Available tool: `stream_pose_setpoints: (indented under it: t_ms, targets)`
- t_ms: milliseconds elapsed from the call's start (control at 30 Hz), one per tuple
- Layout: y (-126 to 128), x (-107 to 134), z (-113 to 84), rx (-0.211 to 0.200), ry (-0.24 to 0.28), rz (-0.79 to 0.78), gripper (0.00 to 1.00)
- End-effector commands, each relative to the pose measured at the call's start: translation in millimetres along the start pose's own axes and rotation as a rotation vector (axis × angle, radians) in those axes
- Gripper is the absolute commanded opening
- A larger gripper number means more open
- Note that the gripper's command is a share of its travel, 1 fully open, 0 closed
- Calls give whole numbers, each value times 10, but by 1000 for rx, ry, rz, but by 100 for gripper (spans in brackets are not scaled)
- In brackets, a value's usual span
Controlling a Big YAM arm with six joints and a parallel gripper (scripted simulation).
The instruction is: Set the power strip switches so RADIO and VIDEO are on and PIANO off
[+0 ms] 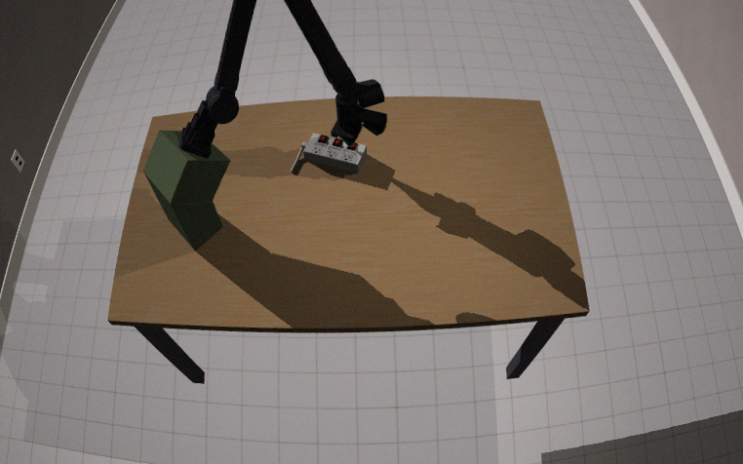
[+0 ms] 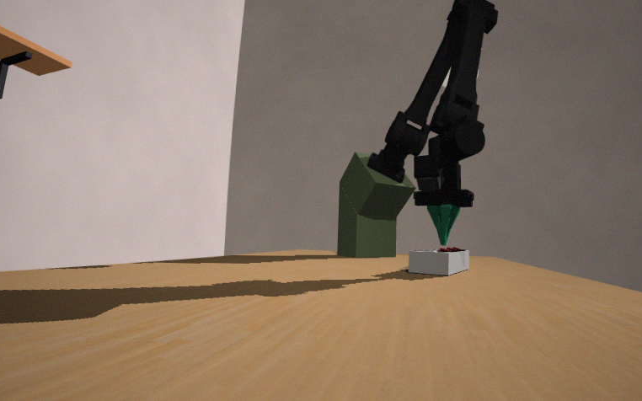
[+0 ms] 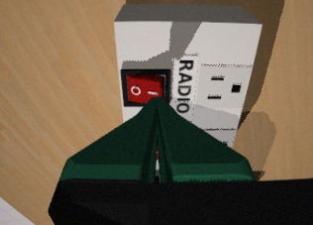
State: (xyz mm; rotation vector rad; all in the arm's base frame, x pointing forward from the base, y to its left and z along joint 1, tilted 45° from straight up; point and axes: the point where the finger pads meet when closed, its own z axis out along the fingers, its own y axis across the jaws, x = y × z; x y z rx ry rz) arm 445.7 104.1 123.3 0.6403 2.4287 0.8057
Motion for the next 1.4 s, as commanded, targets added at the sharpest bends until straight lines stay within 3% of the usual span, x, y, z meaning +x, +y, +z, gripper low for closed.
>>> stream_pose_setpoints:
  t_ms: [0,1367]
  targets:
    - [77,14,-28,-14,-10,-1,0]
    - [117,-49,156,-18,-12,-2,0]
